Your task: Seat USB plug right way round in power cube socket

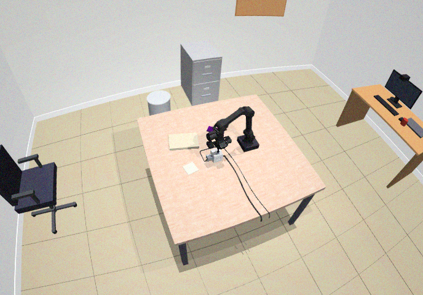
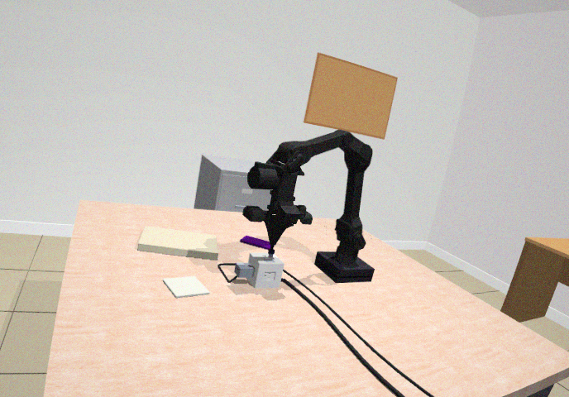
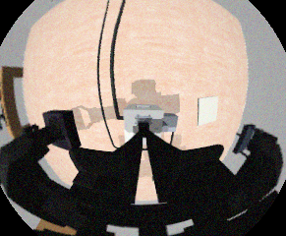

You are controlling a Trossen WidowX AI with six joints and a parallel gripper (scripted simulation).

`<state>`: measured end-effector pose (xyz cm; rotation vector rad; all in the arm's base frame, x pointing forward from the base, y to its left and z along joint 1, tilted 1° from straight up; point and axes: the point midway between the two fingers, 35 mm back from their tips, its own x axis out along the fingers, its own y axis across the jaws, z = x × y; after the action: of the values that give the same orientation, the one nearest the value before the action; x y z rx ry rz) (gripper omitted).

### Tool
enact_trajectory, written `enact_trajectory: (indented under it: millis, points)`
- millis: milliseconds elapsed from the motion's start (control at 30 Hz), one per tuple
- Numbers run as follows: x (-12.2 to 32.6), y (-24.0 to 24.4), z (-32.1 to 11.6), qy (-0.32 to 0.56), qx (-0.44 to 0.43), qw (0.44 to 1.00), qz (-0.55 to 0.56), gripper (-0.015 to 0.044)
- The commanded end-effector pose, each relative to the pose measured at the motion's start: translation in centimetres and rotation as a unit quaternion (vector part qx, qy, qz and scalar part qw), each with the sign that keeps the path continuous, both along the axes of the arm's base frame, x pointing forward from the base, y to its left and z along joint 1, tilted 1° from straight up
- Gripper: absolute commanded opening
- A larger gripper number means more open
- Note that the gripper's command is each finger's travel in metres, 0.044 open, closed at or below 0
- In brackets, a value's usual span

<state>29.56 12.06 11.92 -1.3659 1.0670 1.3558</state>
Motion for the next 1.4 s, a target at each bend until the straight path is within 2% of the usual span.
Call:
enact_trajectory:
  millis: [0, 1367]
  points:
    - [0.07, -0.06, -0.09, -0.001, -0.002, 1.000, -0.003, 0.0000]
    - [0.09, -0.07, -0.58, -0.001, -0.002, 1.000, -0.006, 0.0000]
